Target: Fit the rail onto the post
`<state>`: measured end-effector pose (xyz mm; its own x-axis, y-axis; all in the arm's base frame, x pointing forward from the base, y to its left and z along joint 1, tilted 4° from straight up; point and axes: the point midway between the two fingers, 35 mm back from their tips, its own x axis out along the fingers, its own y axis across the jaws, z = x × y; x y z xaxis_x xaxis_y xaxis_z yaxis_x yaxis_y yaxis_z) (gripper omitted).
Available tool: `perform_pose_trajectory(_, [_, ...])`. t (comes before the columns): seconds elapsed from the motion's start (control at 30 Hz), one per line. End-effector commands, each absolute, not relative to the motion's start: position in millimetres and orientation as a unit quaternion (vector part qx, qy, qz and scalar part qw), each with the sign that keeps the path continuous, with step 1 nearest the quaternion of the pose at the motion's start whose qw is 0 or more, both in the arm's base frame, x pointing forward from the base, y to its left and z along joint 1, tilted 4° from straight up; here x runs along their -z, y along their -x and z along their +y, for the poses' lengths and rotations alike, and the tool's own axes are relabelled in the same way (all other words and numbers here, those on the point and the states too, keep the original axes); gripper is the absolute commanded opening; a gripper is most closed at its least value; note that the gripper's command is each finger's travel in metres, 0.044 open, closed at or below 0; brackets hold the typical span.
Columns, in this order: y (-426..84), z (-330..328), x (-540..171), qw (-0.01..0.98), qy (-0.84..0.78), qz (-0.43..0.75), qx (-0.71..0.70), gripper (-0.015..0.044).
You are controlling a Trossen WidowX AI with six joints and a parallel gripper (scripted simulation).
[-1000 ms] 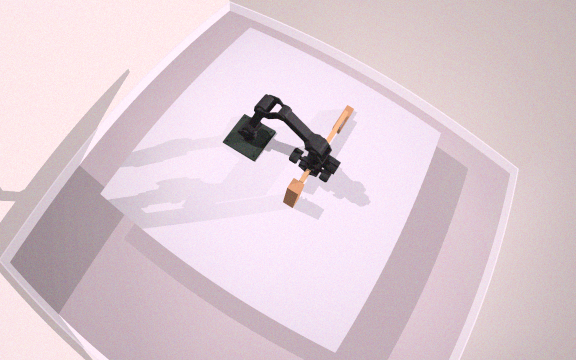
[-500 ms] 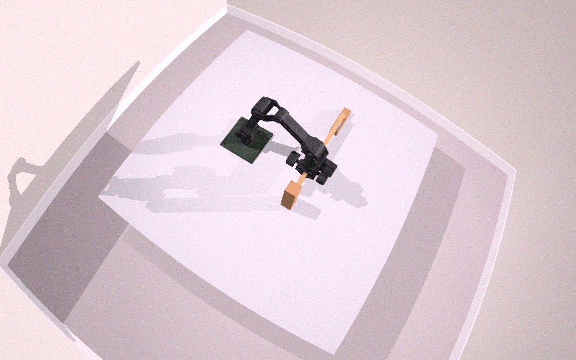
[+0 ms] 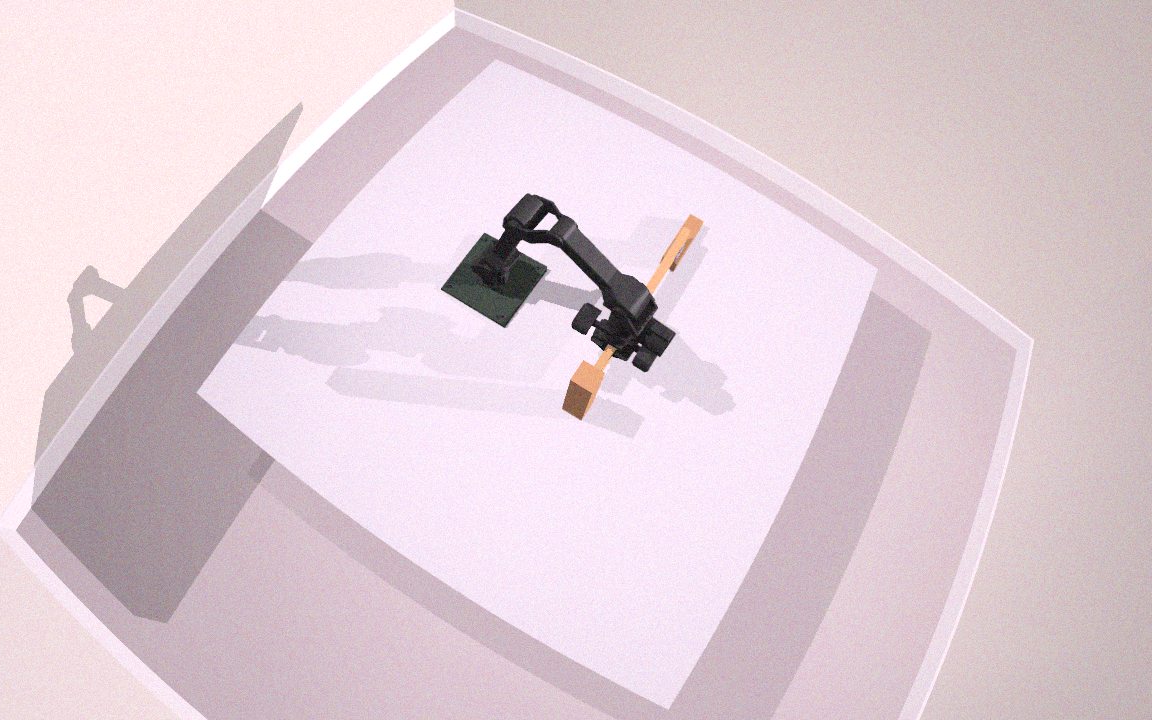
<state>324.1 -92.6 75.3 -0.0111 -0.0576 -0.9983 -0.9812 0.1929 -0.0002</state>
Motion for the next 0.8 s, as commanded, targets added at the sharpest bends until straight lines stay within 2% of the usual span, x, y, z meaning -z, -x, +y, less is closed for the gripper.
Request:
perform_pose_trajectory(0.0, [-324.3, -94.2, -76.8, 0.531, 0.463, 0.560, -0.435, 0.0000])
perform_pose_trajectory(0.77, [-323.1, -101.1, -74.4, 0.531, 0.463, 0.561, -0.435, 0.0000])
